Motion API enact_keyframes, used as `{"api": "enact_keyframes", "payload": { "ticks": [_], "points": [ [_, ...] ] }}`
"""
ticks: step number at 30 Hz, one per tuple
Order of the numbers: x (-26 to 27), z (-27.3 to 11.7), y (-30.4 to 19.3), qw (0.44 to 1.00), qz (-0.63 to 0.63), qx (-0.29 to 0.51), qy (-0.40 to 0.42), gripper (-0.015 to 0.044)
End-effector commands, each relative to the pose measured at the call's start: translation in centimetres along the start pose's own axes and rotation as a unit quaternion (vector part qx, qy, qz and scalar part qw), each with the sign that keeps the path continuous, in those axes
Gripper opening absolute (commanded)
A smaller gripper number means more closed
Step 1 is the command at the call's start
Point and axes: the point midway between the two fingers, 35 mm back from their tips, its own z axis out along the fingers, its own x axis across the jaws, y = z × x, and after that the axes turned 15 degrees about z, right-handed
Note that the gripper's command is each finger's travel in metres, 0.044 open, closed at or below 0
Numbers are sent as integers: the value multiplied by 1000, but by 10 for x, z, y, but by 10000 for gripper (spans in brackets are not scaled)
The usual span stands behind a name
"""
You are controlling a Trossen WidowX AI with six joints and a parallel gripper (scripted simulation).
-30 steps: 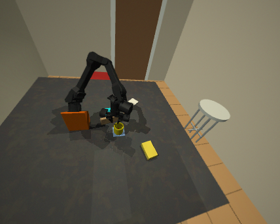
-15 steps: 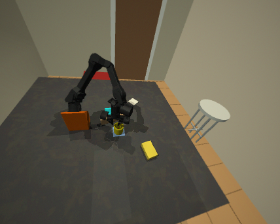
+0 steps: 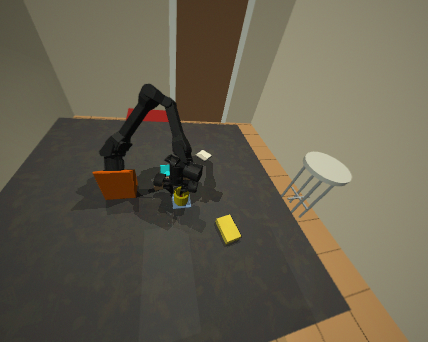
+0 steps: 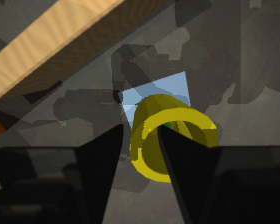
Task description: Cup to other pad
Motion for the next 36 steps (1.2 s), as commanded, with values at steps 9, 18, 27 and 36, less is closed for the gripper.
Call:
{"api": "enact_keyframes", "payload": {
  "ticks": [9,18,27,36],
  "points": [
    [2,7,0,1000,1,0,2,140],
    [2,7,0,1000,1,0,2,61],
    [2,6,0,1000,1,0,2,0],
    [-1,-22,-1,1000,3,0,1,0]
  ]
}}
